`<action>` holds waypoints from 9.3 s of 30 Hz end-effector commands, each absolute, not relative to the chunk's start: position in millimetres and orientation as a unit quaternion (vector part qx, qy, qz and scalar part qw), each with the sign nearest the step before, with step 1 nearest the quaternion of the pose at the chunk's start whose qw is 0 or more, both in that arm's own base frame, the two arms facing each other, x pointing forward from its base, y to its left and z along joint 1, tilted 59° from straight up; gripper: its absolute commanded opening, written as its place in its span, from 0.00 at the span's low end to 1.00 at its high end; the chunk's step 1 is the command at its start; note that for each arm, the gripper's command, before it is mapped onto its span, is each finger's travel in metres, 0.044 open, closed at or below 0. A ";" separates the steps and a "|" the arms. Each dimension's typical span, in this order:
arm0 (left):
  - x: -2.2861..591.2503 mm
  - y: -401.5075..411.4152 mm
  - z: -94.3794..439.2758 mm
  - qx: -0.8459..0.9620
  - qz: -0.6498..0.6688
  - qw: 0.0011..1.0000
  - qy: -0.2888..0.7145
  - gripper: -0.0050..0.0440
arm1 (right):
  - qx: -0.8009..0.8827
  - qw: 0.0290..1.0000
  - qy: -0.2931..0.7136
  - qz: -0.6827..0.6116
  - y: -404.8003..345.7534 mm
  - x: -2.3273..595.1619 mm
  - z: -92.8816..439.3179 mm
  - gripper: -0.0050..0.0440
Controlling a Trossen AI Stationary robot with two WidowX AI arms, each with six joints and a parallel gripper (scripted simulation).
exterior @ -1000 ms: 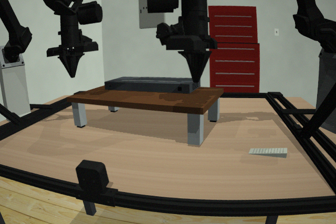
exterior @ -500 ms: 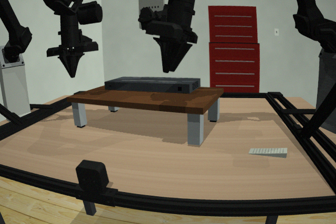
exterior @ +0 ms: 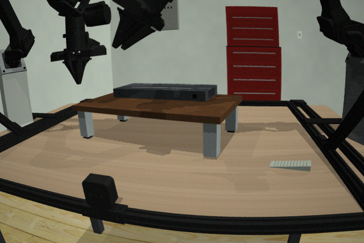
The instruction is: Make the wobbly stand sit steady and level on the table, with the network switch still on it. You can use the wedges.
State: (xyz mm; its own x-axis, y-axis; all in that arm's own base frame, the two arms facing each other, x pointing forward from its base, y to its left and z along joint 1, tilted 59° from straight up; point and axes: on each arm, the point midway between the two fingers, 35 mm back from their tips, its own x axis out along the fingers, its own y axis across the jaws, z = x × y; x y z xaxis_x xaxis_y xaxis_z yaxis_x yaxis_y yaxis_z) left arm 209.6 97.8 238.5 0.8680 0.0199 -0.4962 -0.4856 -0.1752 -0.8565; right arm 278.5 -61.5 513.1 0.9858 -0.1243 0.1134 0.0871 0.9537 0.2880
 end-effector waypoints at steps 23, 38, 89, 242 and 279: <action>209.6 97.8 238.5 -0.739 0.203 0.623 0.158 0.10 | -0.054 0.840 -0.535 -0.072 -34.0 138.0 755.7 0.59; 209.6 97.8 238.5 -0.739 0.203 0.623 0.158 0.10 | -0.110 0.690 -0.709 -0.096 -10.7 39.4 799.5 0.59; 209.6 97.8 238.5 -0.739 0.203 0.623 0.157 0.10 | 0.180 0.636 -0.733 0.162 9.0 16.7 803.4 0.59; 209.6 97.8 238.6 -0.739 0.203 0.623 0.157 0.10 | 0.319 0.910 0.246 -0.094 74.4 267.7 140.3 0.59; 209.6 97.8 238.6 -0.739 0.203 0.623 0.157 0.10 | 0.319 0.910 0.246 -0.094 74.4 267.7 140.3 0.59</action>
